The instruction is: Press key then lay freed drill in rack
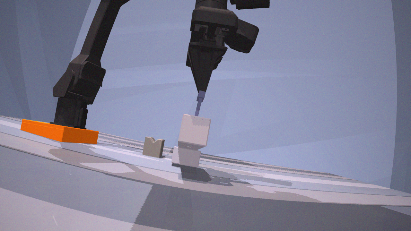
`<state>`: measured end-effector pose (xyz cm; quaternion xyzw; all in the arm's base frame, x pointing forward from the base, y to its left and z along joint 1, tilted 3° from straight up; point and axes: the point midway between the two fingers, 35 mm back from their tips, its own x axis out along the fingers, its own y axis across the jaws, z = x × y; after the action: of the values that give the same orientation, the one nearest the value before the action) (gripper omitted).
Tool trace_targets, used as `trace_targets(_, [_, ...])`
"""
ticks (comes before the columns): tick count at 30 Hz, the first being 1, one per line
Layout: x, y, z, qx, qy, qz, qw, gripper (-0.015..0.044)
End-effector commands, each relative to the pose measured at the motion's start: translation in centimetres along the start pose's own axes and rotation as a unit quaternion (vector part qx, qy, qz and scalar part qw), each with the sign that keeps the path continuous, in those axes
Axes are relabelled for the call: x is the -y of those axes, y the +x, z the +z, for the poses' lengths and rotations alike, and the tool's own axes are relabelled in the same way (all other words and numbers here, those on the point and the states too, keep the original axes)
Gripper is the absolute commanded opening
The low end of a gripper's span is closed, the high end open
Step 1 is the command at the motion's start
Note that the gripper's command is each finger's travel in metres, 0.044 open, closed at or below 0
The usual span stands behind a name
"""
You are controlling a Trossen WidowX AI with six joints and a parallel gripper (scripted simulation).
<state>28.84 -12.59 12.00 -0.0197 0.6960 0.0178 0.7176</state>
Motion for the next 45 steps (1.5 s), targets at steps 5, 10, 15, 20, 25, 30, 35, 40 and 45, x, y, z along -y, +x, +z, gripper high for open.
trace_targets(5, [0.7,0.6,-0.1,-0.031,0.006,0.002,1.000,0.0105])
trace_targets(10, [0.5,-4.2,0.5,-0.031,0.006,0.003,1.000,0.0236])
trace_targets(15, [0.1,-4.9,0.5,-0.023,-0.007,0.001,1.000,0.0368])
trace_targets(20, [-6.2,-0.5,1.8,-0.022,-0.311,0.012,0.950,0.0440])
trace_targets(25, [-13.4,4.3,0.7,-0.018,-0.615,0.024,0.788,0.0440])
trace_targets(30, [-15.6,5.9,-0.3,-0.016,-0.703,0.028,0.711,0.0440])
trace_targets(35, [-15.6,5.9,-0.3,-0.016,-0.703,0.028,0.711,0.0440])
trace_targets(40, [-15.6,5.9,-0.3,-0.016,-0.703,0.028,0.711,0.0440])
trace_targets(45, [-15.5,6.0,-0.2,-0.016,-0.703,0.028,0.711,0.0440])
